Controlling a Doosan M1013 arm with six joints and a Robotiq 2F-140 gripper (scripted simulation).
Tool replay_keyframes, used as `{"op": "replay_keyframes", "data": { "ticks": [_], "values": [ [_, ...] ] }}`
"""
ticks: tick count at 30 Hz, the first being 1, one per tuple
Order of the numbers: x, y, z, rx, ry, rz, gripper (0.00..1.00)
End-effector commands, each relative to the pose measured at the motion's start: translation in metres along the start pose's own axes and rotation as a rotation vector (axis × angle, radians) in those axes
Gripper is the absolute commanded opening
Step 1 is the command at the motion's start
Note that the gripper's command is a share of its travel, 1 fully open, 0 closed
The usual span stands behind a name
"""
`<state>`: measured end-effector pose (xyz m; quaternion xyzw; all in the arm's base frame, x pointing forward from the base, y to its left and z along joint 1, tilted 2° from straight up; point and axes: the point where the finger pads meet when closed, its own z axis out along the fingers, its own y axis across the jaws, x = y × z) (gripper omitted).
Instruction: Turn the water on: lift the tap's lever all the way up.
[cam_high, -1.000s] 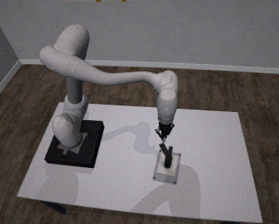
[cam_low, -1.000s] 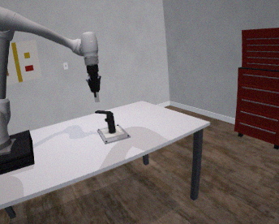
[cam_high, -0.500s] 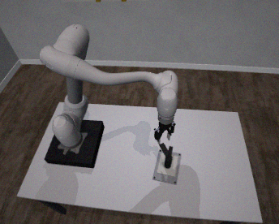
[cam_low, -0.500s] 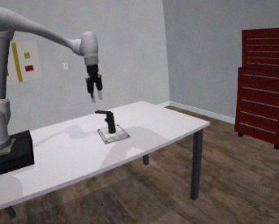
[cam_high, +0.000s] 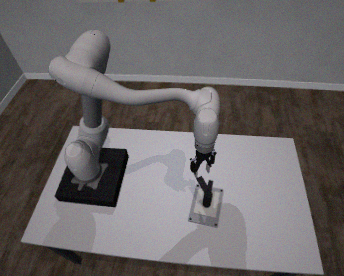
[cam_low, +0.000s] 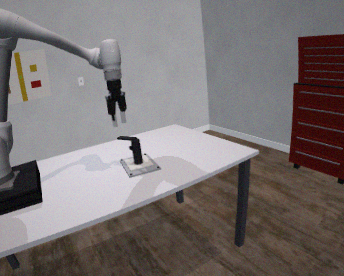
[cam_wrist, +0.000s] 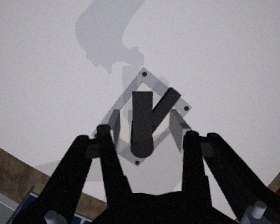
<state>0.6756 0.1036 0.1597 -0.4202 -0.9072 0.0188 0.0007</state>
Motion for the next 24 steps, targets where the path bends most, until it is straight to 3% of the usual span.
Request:
{"op": "replay_keyframes", "data": {
  "ticks": [1, 24],
  "values": [
    [0.0, 0.0, -0.0001, 0.0, 0.0, 0.0, 0.43],
    [0.0, -0.0001, 0.0084, 0.001, -0.001, 0.002, 0.43]
  ]
}}
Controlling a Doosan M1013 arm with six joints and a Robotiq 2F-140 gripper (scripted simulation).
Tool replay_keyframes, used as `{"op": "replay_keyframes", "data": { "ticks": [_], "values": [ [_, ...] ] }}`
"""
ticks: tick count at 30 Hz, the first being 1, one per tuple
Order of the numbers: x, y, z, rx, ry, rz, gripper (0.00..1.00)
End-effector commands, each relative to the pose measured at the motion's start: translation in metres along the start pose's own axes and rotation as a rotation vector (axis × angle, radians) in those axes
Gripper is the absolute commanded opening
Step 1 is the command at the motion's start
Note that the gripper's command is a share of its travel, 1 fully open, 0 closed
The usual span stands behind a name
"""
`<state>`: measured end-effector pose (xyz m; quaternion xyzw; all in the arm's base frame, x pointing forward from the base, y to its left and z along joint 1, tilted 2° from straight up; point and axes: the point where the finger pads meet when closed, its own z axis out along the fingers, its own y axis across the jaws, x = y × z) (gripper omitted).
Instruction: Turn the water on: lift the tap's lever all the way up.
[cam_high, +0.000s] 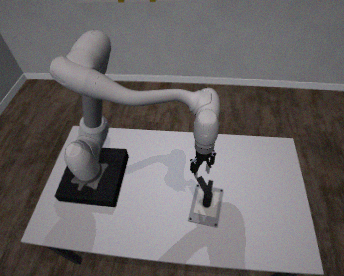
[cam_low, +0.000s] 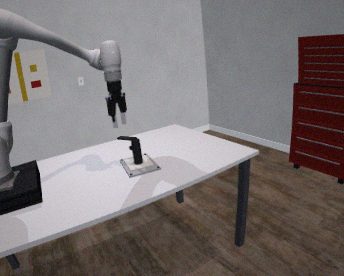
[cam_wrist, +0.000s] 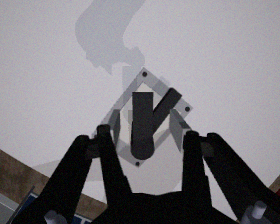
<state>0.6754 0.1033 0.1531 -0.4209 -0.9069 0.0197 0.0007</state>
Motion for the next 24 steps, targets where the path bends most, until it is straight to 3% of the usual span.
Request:
{"op": "replay_keyframes", "data": {
  "ticks": [1, 24],
  "values": [
    [0.0, 0.0, 0.003, 0.0, 0.0, 0.0, 0.43],
    [0.0, 0.0, 0.036, 0.0, 0.0, 0.0, 0.43]
  ]
}}
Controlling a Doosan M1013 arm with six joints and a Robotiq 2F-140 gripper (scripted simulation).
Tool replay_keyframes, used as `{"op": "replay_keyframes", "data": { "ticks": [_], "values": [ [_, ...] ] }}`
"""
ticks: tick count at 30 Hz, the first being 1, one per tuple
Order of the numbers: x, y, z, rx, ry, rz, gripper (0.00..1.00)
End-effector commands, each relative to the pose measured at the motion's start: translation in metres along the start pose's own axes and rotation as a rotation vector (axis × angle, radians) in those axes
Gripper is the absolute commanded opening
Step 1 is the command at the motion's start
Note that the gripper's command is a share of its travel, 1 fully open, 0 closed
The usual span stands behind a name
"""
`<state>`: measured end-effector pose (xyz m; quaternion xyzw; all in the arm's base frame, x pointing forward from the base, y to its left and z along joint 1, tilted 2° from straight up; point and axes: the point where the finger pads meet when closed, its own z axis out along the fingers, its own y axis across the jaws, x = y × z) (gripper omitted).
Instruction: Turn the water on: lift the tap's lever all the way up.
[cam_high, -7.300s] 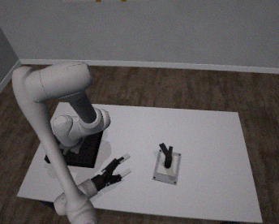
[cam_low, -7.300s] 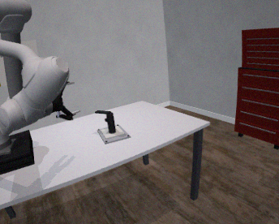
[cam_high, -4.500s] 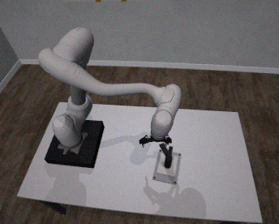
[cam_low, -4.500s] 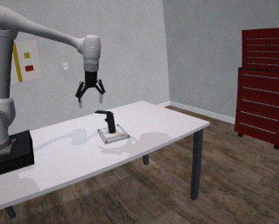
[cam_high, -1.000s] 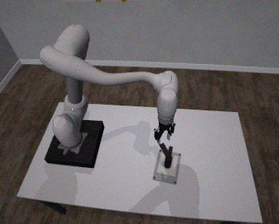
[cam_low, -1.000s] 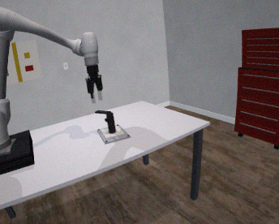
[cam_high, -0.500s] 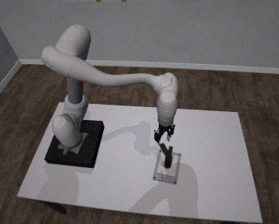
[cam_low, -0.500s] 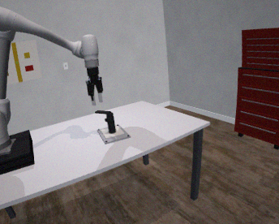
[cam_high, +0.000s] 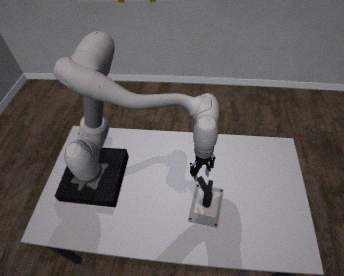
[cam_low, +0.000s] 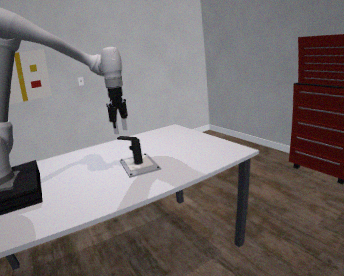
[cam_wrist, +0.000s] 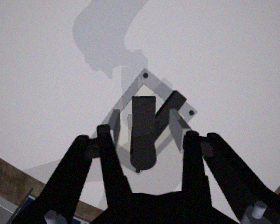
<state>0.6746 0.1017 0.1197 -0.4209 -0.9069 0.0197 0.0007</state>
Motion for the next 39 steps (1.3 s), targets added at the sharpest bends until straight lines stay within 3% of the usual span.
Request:
{"op": "replay_keyframes", "data": {
  "ticks": [1, 15, 39],
  "values": [
    [0.0, 0.0, 0.003, 0.0, 0.0, 0.0, 0.43],
    [0.0, 0.0, 0.015, 0.0, 0.0, 0.0, 0.43],
    [0.0, 0.0, 0.016, 0.0, 0.0, 0.0, 0.43]
  ]
}}
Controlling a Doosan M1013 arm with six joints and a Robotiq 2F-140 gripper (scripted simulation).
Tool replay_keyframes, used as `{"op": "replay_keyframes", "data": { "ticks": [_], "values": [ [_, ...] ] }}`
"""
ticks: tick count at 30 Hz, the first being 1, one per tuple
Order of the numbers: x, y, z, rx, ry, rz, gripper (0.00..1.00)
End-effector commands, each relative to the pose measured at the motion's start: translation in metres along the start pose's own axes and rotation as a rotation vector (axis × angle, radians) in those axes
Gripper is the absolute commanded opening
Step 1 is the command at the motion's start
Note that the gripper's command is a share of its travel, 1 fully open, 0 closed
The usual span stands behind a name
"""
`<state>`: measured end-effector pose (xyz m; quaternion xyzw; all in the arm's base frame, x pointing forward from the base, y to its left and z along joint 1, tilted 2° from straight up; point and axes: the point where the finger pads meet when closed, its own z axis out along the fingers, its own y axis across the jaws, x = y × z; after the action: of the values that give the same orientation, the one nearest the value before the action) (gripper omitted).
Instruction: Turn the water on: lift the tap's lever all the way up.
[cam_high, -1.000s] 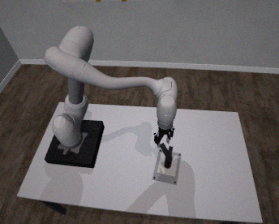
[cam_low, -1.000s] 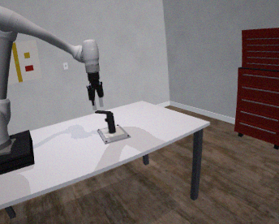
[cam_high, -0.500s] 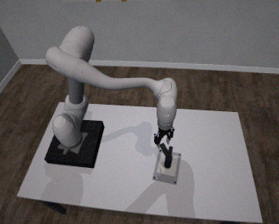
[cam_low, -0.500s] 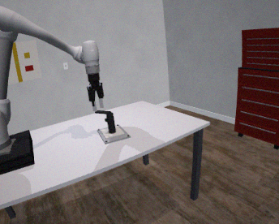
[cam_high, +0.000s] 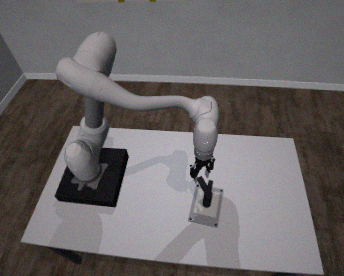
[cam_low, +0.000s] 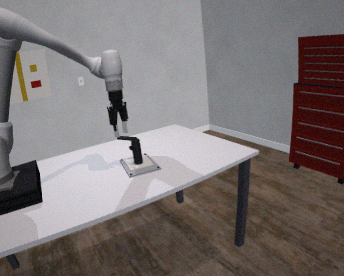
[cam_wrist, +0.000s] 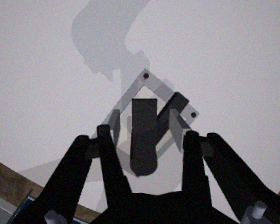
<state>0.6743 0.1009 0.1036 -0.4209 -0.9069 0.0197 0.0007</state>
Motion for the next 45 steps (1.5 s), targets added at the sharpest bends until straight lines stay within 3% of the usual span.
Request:
{"op": "replay_keyframes", "data": {
  "ticks": [1, 32, 45],
  "values": [
    [0.0, 0.0, 0.0, 0.0, 0.0, 0.0, 0.43],
    [0.0, 0.0, 0.001, 0.0, 0.0, 0.0, 0.43],
    [0.0, 0.0, 0.01, 0.0, 0.0, 0.0, 0.43]
  ]
}}
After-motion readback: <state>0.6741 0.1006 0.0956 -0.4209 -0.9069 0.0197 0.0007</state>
